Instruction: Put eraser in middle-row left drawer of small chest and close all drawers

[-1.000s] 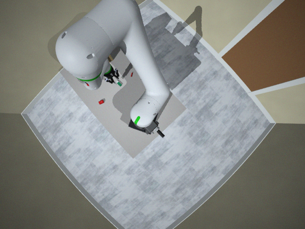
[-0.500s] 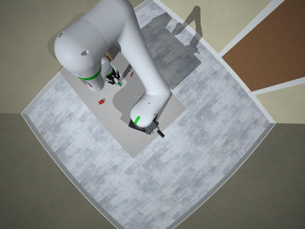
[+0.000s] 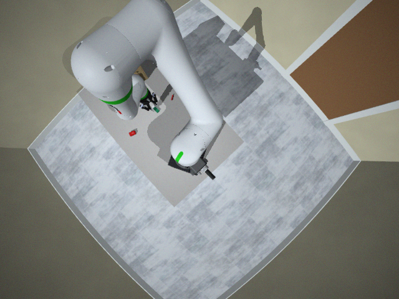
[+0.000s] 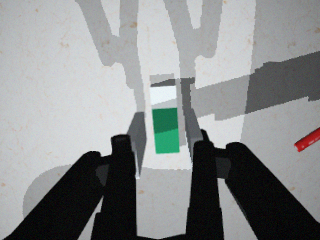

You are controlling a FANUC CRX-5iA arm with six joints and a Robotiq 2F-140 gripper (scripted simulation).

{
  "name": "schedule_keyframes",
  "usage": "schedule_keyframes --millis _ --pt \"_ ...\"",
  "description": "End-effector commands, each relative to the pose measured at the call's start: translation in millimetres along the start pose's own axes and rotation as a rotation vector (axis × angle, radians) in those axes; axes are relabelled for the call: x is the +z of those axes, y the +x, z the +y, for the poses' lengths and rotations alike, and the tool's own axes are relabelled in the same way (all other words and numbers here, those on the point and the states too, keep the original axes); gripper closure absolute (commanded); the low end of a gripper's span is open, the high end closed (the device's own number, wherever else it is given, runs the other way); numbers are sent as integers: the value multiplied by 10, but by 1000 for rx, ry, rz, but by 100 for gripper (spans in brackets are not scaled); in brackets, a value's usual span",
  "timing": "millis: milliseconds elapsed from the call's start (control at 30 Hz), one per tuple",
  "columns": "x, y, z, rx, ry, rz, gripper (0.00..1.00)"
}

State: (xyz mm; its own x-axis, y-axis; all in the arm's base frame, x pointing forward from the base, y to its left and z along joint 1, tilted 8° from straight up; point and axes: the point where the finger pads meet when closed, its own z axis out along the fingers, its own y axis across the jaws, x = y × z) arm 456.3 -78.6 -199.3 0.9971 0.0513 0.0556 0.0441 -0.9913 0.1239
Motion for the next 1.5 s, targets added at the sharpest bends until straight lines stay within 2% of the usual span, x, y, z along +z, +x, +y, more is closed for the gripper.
schedule_keyframes --millis 0,533,900,1467 --pt "-1 2 0 0 0 0 77" --pt "2 2 0 0 0 0 77" --pt "176 2 1 0 0 0 77" --pt "200 2 0 0 0 0 77"
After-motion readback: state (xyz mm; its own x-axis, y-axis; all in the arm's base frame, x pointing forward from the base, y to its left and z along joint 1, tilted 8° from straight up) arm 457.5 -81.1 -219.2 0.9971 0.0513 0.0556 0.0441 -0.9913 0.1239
